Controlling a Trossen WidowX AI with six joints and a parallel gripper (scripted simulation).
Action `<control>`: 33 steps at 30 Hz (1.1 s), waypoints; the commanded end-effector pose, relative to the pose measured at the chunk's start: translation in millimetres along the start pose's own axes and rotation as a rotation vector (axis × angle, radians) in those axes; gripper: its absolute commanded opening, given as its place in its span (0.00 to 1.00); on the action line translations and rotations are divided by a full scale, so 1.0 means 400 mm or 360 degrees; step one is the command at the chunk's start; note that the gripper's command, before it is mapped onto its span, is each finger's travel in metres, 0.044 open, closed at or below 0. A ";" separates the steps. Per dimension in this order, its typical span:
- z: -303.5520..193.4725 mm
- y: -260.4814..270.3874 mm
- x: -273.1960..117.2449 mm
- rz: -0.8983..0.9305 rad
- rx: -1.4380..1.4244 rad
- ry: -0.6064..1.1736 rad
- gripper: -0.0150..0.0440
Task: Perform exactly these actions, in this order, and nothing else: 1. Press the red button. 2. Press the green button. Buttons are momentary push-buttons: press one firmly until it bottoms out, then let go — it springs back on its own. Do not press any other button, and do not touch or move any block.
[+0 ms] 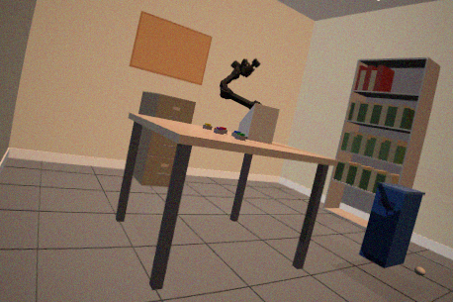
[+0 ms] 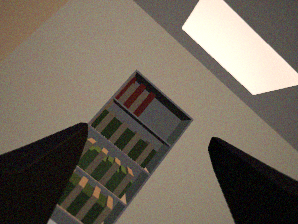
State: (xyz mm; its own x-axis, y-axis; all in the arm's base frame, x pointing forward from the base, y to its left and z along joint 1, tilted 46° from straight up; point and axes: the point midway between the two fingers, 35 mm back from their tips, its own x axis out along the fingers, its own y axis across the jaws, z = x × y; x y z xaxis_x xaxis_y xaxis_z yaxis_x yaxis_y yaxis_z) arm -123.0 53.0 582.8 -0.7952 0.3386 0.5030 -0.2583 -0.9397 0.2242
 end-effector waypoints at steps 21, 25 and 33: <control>-0.248 -0.765 -0.250 -0.2165 -0.0196 0.0491 0.93; -0.261 -0.851 -0.415 -0.2591 -0.0150 0.0565 0.93; -0.286 -0.894 -0.788 -0.3429 0.0073 0.0695 0.93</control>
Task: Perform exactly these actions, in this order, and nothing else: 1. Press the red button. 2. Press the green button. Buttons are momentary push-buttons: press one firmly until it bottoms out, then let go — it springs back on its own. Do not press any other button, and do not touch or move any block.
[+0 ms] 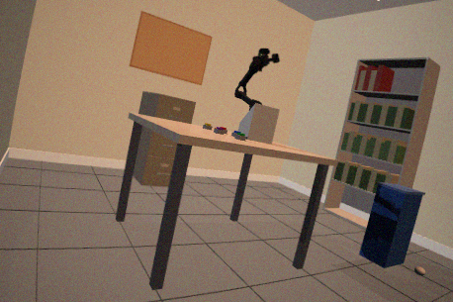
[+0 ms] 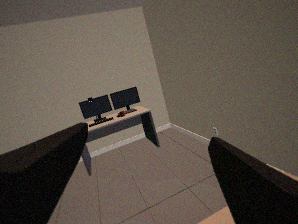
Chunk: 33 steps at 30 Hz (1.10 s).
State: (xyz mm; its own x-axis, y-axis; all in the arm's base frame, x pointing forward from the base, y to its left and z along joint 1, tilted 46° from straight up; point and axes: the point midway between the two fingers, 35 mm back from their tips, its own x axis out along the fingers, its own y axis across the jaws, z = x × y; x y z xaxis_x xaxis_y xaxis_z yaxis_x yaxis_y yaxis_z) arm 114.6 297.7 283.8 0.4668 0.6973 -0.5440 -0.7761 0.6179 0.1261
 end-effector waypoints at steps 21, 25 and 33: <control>-0.589 -0.814 -0.178 -0.1940 0.0742 0.1583 0.93; -0.693 -0.829 -0.285 -0.2061 0.0908 0.1921 0.93; -0.706 -0.828 -0.299 -0.2071 0.0931 0.1966 0.93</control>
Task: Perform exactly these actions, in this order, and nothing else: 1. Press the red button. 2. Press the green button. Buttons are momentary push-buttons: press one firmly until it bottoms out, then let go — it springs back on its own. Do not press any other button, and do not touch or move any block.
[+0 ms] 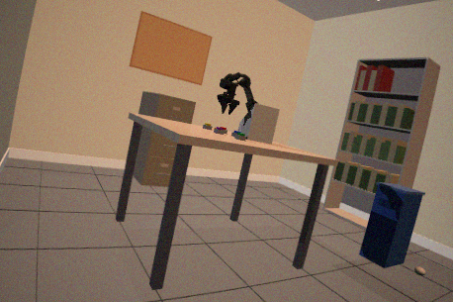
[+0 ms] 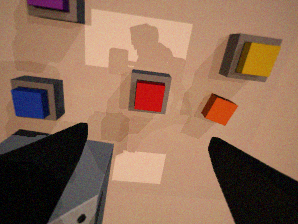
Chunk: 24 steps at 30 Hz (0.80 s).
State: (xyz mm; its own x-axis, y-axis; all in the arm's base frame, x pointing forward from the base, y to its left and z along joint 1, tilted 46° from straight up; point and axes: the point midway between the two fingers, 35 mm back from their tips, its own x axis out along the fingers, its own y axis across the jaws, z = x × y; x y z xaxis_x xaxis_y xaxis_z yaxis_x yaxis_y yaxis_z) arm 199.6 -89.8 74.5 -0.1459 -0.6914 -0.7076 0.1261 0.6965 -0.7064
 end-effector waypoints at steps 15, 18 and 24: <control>-0.011 -0.008 0.164 -0.0028 -0.0022 0.0031 0.31; -0.011 -0.008 0.164 -0.0028 -0.0022 0.0031 0.29; -0.011 -0.008 0.164 -0.0028 -0.0022 0.0031 0.29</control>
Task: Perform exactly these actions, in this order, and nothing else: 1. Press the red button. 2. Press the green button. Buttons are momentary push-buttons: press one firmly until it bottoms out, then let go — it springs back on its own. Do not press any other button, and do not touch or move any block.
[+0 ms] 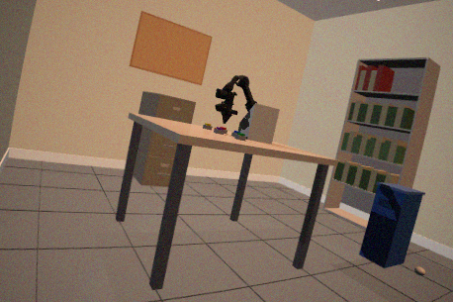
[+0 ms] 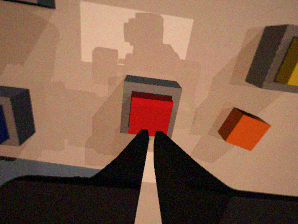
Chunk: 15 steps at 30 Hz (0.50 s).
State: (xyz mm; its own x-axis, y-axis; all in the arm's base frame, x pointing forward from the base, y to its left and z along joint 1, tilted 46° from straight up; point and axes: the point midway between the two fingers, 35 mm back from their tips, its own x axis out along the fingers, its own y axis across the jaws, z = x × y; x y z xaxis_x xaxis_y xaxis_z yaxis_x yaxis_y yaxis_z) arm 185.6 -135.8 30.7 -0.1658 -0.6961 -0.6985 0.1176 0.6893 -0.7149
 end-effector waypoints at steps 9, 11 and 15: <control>0.001 0.000 0.028 -0.0007 -0.0012 0.0001 0.29; 0.001 0.000 0.036 -0.0007 -0.0012 0.0001 0.29; 0.001 0.000 0.052 -0.0008 -0.0012 0.0001 0.29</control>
State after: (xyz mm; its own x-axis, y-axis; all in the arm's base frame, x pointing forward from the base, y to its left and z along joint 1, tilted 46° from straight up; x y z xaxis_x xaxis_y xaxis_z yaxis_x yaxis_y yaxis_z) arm 185.5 -147.1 21.5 -0.1578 -0.6973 -0.6992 0.1250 0.6882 -0.7146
